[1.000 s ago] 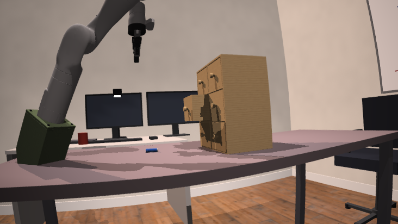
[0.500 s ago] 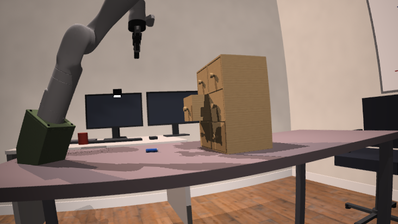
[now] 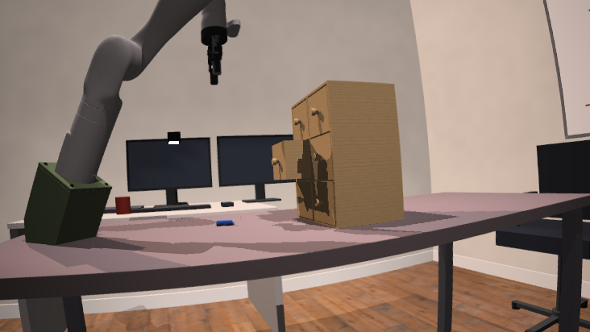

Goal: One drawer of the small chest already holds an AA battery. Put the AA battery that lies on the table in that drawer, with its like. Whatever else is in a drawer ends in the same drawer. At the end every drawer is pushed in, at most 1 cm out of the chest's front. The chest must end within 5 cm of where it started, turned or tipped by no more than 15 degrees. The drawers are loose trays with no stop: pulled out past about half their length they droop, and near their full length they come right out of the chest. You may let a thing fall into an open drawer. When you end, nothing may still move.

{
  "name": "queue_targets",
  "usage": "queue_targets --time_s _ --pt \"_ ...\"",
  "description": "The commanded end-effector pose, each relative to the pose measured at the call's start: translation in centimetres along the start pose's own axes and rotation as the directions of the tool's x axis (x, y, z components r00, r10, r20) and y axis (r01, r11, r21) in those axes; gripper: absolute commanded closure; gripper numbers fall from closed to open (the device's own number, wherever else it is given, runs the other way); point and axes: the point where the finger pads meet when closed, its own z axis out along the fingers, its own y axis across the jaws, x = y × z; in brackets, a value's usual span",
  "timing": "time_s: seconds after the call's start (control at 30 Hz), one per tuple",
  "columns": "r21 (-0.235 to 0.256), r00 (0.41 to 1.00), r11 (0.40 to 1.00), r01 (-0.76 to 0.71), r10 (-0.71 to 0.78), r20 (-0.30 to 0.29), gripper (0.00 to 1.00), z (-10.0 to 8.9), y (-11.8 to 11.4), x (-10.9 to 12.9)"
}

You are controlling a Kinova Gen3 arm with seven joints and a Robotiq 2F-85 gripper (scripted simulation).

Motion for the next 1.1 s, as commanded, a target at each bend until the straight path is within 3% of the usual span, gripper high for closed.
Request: queue_targets --time_s 0.0,0.33,0.73,1.07 --pt "0.004 1.0 1.0 -0.017 0.017 0.024 0.0 0.3 0.5 1.4" --pt "0.004 1.0 1.0 -0.017 0.017 0.024 0.0 0.4 1.3 4.3" --pt "0.004 1.0 1.0 -0.014 0.014 0.024 0.0 0.5 1.4 4.6" --pt "0.006 0.998 0.998 0.059 -0.059 0.015 0.0 2.2 1.4 6.2"
